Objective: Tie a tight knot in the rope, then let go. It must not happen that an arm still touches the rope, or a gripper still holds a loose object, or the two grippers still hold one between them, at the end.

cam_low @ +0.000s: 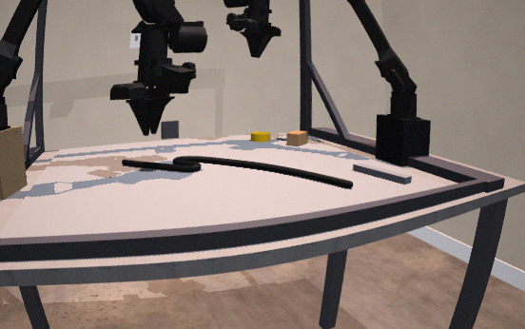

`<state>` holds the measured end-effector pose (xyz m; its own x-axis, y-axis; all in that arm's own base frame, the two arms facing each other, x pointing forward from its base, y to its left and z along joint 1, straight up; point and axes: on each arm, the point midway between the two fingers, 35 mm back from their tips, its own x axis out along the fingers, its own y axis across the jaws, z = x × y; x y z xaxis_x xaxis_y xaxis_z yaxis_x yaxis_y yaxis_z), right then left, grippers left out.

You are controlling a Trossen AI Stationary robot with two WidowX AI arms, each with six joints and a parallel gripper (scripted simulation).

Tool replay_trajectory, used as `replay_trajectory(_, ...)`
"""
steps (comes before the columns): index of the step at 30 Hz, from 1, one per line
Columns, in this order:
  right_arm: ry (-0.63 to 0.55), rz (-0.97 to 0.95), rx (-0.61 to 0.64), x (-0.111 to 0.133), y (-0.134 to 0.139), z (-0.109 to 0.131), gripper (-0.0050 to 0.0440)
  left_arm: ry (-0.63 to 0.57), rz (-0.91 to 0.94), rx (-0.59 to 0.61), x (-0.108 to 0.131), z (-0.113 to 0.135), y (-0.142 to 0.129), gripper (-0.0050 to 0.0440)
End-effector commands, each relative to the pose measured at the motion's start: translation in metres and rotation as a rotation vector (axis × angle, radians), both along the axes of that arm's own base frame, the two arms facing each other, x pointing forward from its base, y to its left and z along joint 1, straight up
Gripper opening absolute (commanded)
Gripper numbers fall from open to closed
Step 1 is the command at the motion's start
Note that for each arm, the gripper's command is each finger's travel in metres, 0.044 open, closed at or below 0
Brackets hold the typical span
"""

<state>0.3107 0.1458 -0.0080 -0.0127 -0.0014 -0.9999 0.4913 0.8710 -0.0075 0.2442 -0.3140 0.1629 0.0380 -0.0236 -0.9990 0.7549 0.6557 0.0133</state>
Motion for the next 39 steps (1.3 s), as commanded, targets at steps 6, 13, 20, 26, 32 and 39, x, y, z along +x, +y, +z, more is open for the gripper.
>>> replay_trajectory(6,-0.035,-0.001,0.013,-0.014,0.012,0.002,0.0100,-0.021,-0.004,-0.018,0.001,0.010,0.000,0.0100)
replay_trajectory(13,-0.034,0.000,0.014,-0.023,0.017,-0.003,0.0100,-0.021,-0.004,-0.018,0.001,0.010,0.000,0.0100)
replay_trajectory(20,-0.033,0.001,0.014,-0.036,0.024,-0.010,0.0100,-0.021,-0.004,-0.018,0.001,0.010,0.000,0.0100)
replay_trajectory(26,-0.033,0.001,0.014,-0.036,0.024,-0.010,0.0100,-0.021,-0.004,-0.018,0.001,0.010,0.000,0.0100)
replay_trajectory(32,-0.033,0.001,0.014,-0.036,0.024,-0.020,0.0100,-0.021,-0.004,-0.018,0.001,0.010,0.000,0.0100)
replay_trajectory(39,-0.033,0.001,0.014,-0.036,0.024,-0.035,0.0100,-0.021,-0.004,-0.018,0.001,0.010,0.000,0.0100)
